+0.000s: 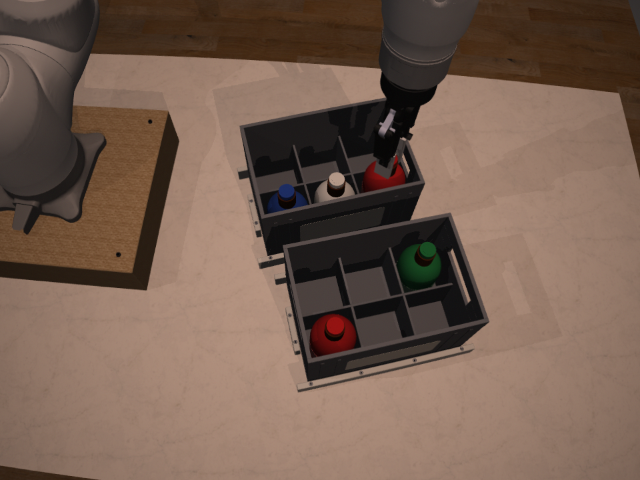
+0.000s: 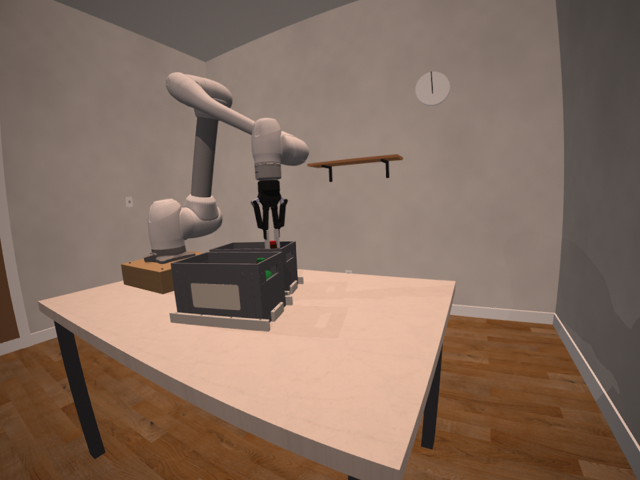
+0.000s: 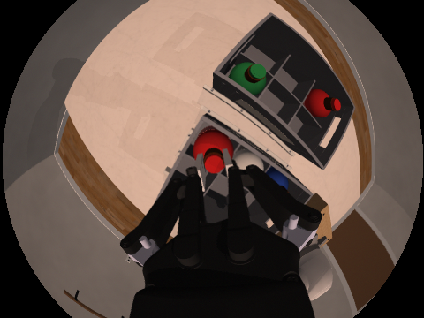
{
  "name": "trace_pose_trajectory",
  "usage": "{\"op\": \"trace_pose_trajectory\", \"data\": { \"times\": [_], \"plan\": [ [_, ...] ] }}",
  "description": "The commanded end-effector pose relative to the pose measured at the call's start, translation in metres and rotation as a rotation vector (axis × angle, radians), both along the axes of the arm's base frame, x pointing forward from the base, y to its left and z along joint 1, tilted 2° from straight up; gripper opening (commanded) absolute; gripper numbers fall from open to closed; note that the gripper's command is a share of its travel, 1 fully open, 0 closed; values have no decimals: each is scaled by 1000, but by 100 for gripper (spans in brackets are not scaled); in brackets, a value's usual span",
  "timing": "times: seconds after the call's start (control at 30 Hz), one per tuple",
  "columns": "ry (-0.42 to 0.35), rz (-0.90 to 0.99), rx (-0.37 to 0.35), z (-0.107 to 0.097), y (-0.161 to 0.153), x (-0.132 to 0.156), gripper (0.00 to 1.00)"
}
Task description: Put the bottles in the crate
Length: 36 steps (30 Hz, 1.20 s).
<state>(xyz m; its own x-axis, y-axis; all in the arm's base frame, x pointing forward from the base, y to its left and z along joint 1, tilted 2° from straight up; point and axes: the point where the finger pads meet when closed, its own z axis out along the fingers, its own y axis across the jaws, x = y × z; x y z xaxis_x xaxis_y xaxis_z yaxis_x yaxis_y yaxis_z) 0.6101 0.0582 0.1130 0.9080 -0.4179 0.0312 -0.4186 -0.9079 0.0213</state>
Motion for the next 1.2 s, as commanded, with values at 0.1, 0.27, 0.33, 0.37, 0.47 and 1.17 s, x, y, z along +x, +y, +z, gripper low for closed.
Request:
{"op": "trace_pose_trajectory", "data": {
  "times": [0.1,0.27,0.33,0.37,0.47,1.17],
  "plan": [
    [0,0,0,-3,0,0,0],
    [0,0,0,-5,0,0,0],
    [0,0,0,-6,0,0,0],
    [0,0,0,-6,0,0,0],
    [0,0,0,-8,0,0,0],
    [0,0,0,-17,-1,0,0]
  ]
}}
